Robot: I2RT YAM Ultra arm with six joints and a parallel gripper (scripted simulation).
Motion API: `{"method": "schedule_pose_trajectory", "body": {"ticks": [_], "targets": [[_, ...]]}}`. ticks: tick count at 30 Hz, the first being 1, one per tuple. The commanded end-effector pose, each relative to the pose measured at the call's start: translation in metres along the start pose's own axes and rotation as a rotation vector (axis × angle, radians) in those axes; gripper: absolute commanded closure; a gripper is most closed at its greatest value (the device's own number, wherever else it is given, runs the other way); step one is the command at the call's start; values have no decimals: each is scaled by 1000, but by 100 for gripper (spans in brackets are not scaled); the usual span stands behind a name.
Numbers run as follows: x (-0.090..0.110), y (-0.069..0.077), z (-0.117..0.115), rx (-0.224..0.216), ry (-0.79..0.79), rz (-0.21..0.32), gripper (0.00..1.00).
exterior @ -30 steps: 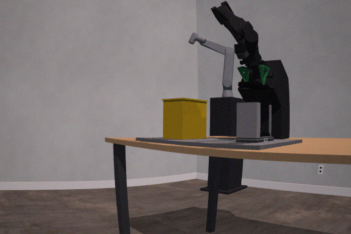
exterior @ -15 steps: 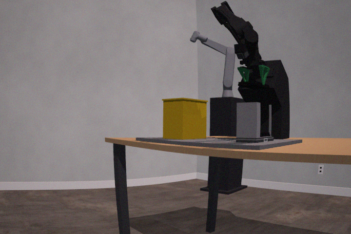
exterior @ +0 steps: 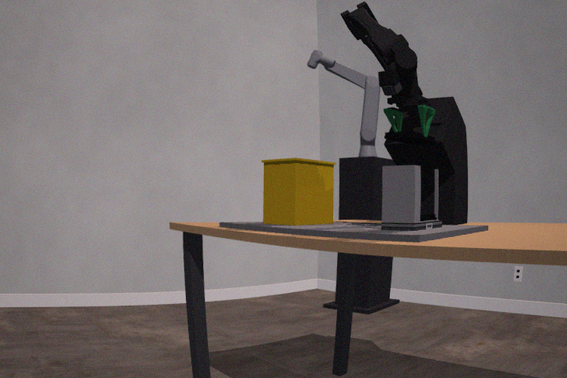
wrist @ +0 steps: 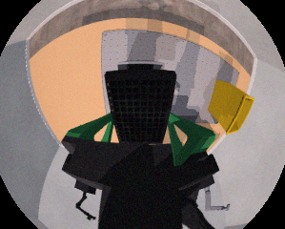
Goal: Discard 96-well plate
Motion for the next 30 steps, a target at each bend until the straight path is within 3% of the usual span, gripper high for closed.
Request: {"method": "schedule_pose_trajectory", "body": {"ticks": [1,6,8,30], "targets": [[-13,14,0,-11,-17,-42,100],[-13,14,0,-11,-17,-42,100],[0,6,-10,-2,46,-23,100],[20,5,-65,1,47,-27,100]]}}
Point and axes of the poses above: the point where the finger pads meet when closed, its own y axis back along the fingers, its own z axis across the jaws, x = y × z, the point moved 5 cm from there along y, back along the fingers, and after that the axes turned 15 degrees about y, right-handed, at the moved point
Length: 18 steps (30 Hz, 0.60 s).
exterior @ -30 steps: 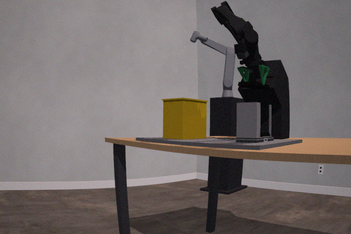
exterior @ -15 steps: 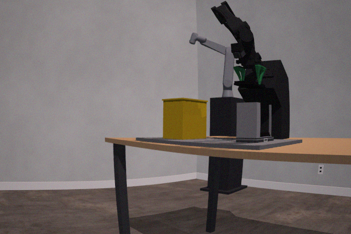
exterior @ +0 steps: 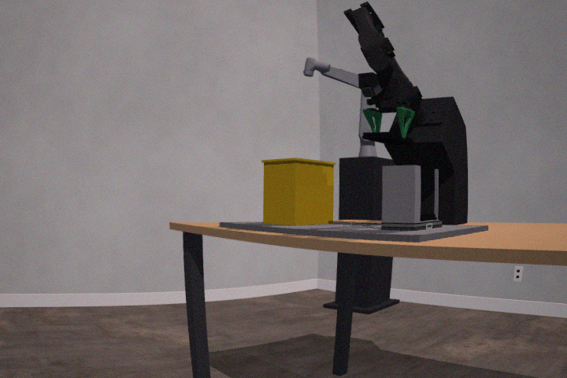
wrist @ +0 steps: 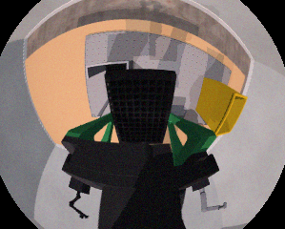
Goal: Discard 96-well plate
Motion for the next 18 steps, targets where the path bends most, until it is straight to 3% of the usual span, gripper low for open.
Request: {"method": "schedule_pose_trajectory", "body": {"ticks": [1,18], "targets": [[2,3,-3,-26,15,-25,100],[21,2,-49,-23,18,-27,100]]}}
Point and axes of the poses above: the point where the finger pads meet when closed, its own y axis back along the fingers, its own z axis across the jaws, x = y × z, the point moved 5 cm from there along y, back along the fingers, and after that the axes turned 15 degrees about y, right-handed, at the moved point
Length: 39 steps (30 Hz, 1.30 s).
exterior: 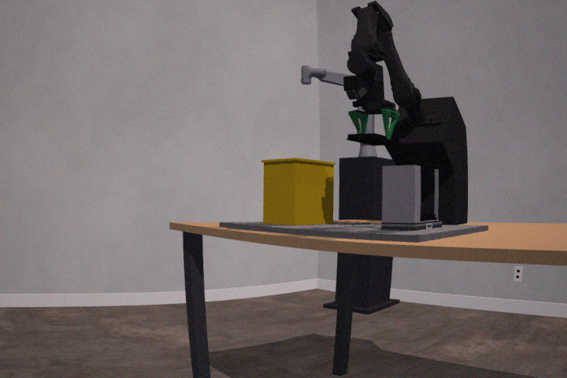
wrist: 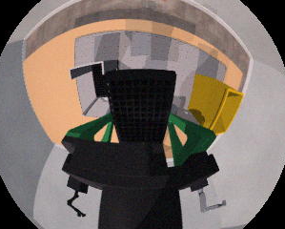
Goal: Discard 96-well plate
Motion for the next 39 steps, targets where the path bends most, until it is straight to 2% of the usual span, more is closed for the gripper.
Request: {"method": "schedule_pose_trajectory", "body": {"ticks": [1,23,26,35,39], "targets": [[3,3,-4,-24,19,-29,100],[28,1,-65,-19,24,-29,100],[34,-7,-74,-31,20,0,100],[31,-1,-101,-18,26,-26,100],[37,-1,-113,-19,25,-22,100]]}}
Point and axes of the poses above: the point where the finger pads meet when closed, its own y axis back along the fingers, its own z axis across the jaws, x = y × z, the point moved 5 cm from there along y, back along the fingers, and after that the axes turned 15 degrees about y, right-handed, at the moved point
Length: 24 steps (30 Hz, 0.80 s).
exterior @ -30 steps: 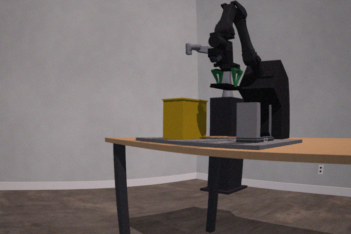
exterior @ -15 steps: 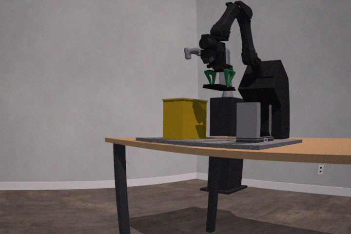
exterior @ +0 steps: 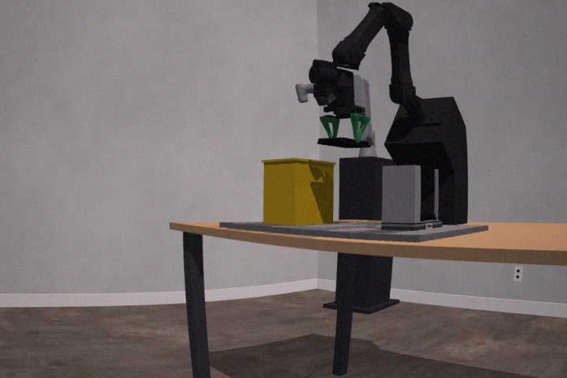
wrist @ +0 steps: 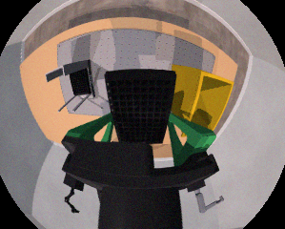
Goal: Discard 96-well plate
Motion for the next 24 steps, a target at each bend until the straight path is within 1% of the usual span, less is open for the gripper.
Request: {"method": "schedule_pose_trajectory", "body": {"ticks": [1,6,9,11,13,24], "targets": [[-6,3,-12,-12,29,-31,100],[2,3,-27,-17,25,-24,100],[4,3,-37,-12,29,-30,100],[4,3,-37,-12,29,-30,100],[8,2,-43,-15,26,-25,100],[23,2,-77,-17,24,-23,100]]}}
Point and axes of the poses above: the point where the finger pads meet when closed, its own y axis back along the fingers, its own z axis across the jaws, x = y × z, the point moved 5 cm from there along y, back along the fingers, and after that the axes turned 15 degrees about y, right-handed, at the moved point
